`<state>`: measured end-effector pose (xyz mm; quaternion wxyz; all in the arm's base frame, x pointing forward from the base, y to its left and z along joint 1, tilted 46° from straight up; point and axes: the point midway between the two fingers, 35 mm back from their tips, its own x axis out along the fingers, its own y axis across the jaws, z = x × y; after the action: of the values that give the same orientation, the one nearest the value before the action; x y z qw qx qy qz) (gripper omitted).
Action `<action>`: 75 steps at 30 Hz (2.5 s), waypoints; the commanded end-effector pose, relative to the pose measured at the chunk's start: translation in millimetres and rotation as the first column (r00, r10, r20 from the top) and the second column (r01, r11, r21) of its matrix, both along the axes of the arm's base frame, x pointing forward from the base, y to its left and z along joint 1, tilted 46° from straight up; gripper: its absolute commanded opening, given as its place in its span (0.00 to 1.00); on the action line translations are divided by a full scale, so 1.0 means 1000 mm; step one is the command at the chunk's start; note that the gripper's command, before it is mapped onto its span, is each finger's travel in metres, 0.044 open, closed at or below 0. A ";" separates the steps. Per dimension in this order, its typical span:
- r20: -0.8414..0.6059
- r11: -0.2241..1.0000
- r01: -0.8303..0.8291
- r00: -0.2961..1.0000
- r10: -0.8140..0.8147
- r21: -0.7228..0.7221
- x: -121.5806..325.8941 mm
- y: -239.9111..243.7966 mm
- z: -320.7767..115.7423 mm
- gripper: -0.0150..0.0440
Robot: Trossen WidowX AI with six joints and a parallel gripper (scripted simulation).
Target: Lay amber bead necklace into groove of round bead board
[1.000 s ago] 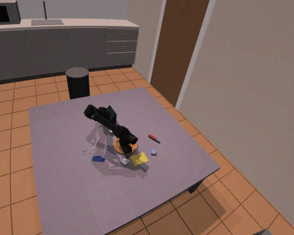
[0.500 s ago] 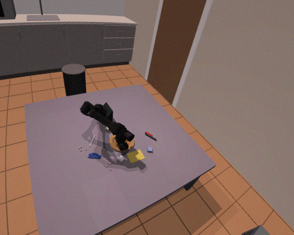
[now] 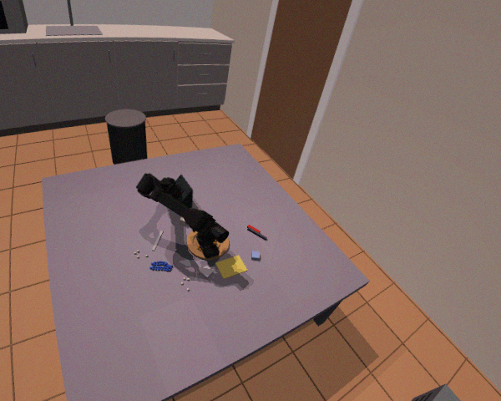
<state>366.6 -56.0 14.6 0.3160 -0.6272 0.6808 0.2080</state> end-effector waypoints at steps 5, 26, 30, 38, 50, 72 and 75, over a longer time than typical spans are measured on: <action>-0.010 1.000 0.003 1.000 -0.003 0.001 -0.002 -0.003 -0.003 0.25; 0.000 1.000 0.001 1.000 -0.001 -0.002 0.000 0.000 0.000 0.83; -0.008 1.000 -0.001 1.000 0.001 -0.004 -0.001 0.000 0.001 1.00; -0.010 1.000 0.003 1.000 -0.003 0.001 -0.001 0.003 0.004 1.00; -0.010 1.000 0.003 1.000 -0.003 0.001 -0.001 0.003 0.004 1.00; 0.345 0.938 0.343 0.875 -0.340 0.055 -0.010 0.008 0.013 0.69; 0.509 0.856 0.499 0.707 -0.492 0.135 -0.015 0.011 0.017 0.56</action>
<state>361.2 -50.1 24.5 0.4196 -0.5603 0.7092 0.0837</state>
